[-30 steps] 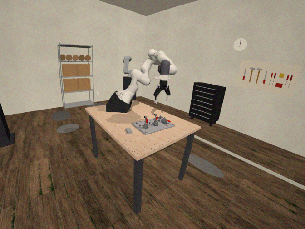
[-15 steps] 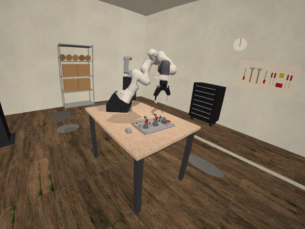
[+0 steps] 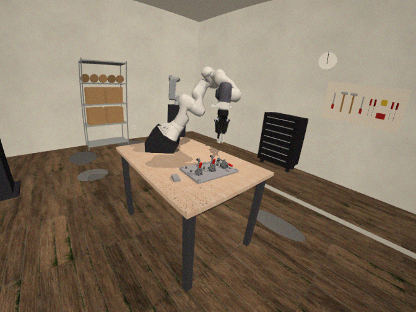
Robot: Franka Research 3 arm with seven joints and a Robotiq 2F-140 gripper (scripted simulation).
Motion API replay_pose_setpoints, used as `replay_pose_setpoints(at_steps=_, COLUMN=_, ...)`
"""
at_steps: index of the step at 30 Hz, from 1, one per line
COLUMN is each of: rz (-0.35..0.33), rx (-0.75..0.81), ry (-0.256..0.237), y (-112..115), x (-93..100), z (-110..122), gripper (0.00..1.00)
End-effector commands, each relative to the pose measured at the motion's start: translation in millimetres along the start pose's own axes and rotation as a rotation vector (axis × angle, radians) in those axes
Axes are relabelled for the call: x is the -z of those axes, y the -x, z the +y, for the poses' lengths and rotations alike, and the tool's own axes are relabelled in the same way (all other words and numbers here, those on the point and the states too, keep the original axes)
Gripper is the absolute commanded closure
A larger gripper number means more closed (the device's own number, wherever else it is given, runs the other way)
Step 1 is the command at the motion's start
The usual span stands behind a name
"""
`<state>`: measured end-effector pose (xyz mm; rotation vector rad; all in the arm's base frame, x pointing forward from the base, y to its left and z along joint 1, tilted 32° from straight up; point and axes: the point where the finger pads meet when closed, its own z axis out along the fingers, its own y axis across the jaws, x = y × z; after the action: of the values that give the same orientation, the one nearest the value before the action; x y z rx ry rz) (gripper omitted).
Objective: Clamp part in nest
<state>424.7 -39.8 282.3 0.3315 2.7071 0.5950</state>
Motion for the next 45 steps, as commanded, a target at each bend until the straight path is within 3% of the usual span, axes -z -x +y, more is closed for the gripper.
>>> replay_pose_setpoints(at_steps=1, rz=-0.002, rx=-0.008, ry=0.001, y=0.3, x=-0.4, z=-0.6, gripper=1.00)
replay_pose_setpoints(at_steps=19, rz=-0.002, rx=-0.008, ry=0.001, y=0.3, x=-0.4, z=-0.6, gripper=1.00)
replay_pose_setpoints(at_steps=20, rz=-0.002, rx=-0.008, ry=0.001, y=0.3, x=-0.4, z=-0.6, gripper=0.42)
replay_pose_setpoints(at_steps=45, rz=-0.002, rx=-0.008, ry=0.001, y=0.3, x=-0.4, z=-0.6, gripper=0.42)
